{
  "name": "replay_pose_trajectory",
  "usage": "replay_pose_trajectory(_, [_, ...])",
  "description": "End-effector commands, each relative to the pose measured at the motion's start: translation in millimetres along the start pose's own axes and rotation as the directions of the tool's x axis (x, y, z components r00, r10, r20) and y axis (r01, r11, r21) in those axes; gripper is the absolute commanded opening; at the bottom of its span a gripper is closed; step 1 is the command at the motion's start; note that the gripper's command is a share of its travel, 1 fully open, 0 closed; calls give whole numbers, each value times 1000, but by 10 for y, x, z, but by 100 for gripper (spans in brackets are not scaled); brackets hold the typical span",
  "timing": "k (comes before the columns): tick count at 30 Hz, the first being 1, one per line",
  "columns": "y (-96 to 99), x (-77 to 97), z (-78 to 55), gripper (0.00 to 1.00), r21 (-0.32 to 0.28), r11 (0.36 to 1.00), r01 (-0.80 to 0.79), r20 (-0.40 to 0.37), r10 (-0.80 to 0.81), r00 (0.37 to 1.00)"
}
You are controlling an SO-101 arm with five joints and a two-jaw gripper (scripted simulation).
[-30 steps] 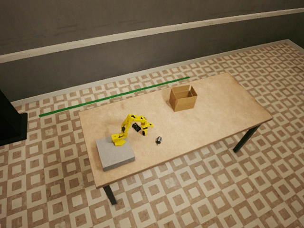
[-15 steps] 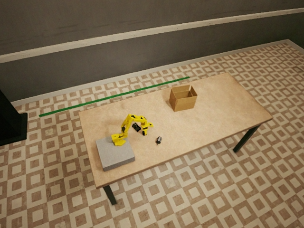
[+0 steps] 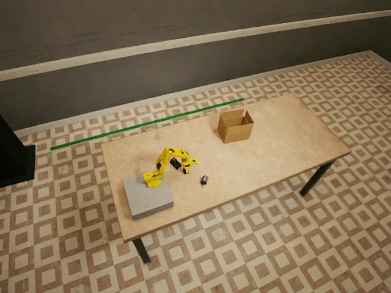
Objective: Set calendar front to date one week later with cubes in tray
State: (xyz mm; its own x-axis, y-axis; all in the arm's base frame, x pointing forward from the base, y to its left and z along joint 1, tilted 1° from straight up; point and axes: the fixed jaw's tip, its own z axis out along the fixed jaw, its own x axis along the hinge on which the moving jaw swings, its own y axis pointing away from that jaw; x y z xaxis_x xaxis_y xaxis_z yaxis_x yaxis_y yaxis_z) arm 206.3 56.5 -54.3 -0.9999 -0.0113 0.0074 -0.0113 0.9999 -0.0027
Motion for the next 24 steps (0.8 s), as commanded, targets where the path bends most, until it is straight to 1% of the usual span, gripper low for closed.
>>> replay_pose_trajectory(1, [-26, 37, 32, 23, 2, 1000, 4, -14, -4, 1000])
replay_pose_trajectory(9, [-45, 37, 32, 20, 2, 1000, 4, -14, -4, 1000])
replay_pose_trajectory(24, [-48, 37, 32, 19, 2, 1000, 4, -14, -4, 1000])
